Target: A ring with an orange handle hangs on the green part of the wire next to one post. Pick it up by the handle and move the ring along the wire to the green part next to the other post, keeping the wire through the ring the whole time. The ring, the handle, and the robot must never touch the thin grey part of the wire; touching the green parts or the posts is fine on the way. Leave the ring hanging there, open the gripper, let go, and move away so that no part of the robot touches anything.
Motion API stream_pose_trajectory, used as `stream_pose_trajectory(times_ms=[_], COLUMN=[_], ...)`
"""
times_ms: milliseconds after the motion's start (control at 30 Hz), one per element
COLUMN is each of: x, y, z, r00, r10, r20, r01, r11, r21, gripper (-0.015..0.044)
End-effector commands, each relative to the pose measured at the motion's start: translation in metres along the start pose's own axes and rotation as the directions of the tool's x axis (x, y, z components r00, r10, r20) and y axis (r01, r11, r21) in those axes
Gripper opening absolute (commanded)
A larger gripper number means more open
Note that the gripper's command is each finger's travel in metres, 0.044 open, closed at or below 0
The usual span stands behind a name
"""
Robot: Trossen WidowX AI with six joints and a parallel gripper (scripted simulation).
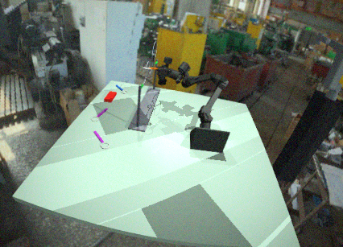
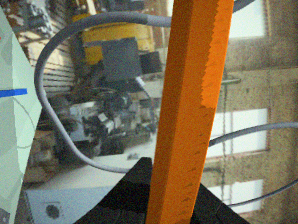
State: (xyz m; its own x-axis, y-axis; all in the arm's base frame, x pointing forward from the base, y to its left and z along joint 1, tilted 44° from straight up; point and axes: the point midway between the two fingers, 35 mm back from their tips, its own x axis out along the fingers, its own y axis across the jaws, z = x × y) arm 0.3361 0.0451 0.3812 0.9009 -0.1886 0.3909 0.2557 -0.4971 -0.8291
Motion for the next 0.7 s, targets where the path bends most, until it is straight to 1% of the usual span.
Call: stream_pose_trajectory(times_ms=[0, 433, 667], x=[0.001, 0.002, 0.002], y=[-0.004, -0.017, -0.017], z=[0.002, 0.003, 0.002], r00=[0.999, 0.987, 0.982], r10=[-0.038, -0.151, -0.174], r20=[0.014, 0.061, 0.074], r01=[0.039, 0.162, 0.188], r11=[0.997, 0.947, 0.928], r21=[-0.073, -0.278, -0.321], gripper=[-0.015, -0.015, -0.015])
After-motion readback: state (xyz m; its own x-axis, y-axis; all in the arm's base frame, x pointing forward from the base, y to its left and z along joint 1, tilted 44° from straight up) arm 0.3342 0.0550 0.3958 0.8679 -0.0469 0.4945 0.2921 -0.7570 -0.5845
